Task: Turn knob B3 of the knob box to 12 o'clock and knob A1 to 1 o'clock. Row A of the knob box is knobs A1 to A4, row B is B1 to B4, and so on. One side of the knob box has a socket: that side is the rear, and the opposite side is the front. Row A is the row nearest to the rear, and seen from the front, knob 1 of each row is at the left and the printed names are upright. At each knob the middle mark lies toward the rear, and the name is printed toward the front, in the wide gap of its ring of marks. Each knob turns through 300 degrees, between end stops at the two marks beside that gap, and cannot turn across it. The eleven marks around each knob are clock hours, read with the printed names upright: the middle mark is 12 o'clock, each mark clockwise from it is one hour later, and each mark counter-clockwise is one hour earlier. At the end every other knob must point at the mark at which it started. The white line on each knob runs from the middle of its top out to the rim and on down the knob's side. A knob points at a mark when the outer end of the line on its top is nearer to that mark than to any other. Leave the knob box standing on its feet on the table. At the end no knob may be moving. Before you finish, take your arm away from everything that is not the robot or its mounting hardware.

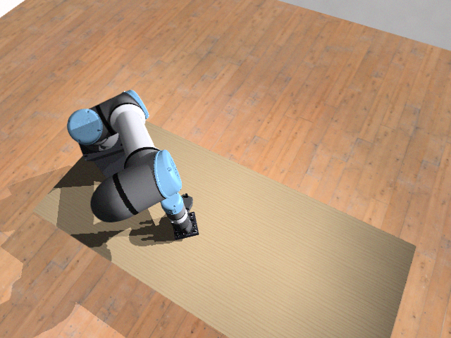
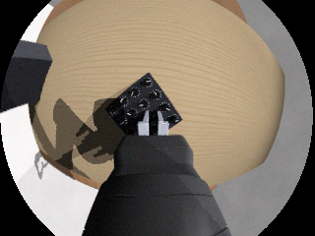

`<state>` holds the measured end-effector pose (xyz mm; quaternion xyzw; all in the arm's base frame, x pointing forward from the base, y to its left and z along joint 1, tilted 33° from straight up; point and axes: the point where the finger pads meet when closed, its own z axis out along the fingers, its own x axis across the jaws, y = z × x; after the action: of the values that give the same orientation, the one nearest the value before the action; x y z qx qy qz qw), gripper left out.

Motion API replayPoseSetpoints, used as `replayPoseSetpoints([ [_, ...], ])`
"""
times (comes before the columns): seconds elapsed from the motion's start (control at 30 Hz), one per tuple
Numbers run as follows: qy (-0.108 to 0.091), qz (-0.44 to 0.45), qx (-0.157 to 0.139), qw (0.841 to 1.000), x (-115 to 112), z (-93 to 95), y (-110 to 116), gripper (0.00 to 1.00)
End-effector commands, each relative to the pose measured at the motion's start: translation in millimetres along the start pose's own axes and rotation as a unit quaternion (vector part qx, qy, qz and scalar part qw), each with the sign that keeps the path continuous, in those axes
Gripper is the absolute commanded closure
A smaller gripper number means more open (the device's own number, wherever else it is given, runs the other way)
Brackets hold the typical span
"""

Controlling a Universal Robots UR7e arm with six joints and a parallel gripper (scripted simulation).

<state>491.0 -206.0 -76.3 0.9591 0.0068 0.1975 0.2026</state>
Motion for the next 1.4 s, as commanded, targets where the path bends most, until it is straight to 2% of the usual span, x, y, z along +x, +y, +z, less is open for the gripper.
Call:
replayPoseSetpoints([
  [0.0,0.000,0.066,-0.001,0.998,0.4,-0.3,0.1,0.70],
  [0.23,0.000,0.123,-0.001,0.992,0.4,-0.3,0.1,0.70],
  [0.67,0.000,0.247,-0.001,0.969,0.4,-0.3,0.1,0.70],
  [1.07,0.000,0.298,-0.001,0.955,0.4,-0.3,0.1,0.70],
  [1.37,0.000,0.309,-0.001,0.951,0.4,-0.3,0.1,0.70],
])
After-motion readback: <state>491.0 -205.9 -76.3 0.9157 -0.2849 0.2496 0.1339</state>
